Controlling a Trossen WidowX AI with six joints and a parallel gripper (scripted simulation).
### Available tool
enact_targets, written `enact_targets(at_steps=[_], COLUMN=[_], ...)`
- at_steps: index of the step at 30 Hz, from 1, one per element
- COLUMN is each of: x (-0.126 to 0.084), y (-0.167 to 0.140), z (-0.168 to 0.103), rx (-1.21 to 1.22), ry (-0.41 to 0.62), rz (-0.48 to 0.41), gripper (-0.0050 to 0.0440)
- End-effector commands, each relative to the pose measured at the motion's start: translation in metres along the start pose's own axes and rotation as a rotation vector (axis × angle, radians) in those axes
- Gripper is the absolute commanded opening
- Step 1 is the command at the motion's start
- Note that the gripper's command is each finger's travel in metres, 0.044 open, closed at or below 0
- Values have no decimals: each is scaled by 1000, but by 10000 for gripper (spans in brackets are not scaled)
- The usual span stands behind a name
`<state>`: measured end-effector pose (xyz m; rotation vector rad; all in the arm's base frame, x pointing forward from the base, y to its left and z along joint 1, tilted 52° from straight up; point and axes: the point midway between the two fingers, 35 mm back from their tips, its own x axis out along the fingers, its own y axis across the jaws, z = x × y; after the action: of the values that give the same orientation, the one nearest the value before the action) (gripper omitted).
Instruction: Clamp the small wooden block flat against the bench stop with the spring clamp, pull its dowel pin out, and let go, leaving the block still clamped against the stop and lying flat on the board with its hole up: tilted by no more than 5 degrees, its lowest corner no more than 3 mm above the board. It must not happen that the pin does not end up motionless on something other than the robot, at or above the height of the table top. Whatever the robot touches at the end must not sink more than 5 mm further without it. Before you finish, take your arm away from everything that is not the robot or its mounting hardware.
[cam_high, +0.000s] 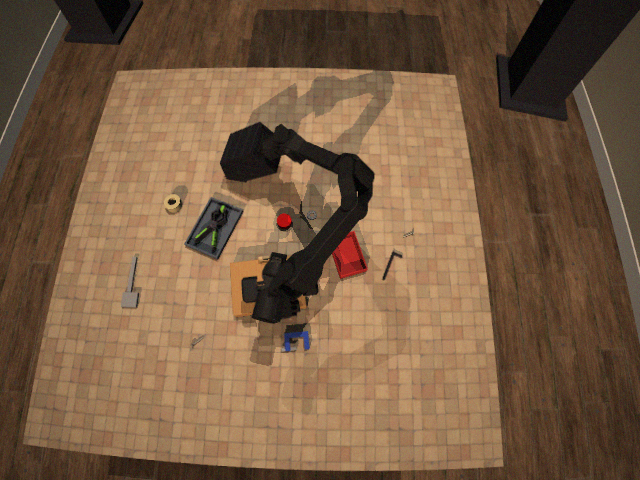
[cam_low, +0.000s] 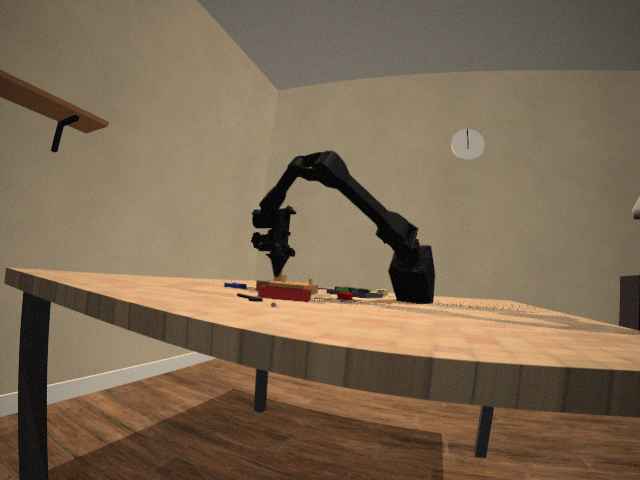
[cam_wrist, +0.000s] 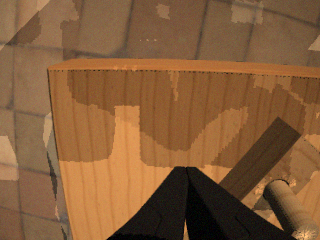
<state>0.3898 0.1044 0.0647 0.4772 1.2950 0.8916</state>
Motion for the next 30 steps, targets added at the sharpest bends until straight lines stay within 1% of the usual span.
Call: enact_targets(at_steps=[1,10,12,17,20,21,30], x=[-14,-41,-41,-54,-54,-49,-49], y=[-1,-2,-2,-2,-2,-2,-4], z=[2,1,1,0,0,0,2], rx=[-5,-5,-5,-5,-5,2,101], ry=[-9,-10,-10,-10,-10,-8,-8], rz=[-5,-4,-4,-2,-2,3,3], gripper=[0,0,0,0,0,0,0])
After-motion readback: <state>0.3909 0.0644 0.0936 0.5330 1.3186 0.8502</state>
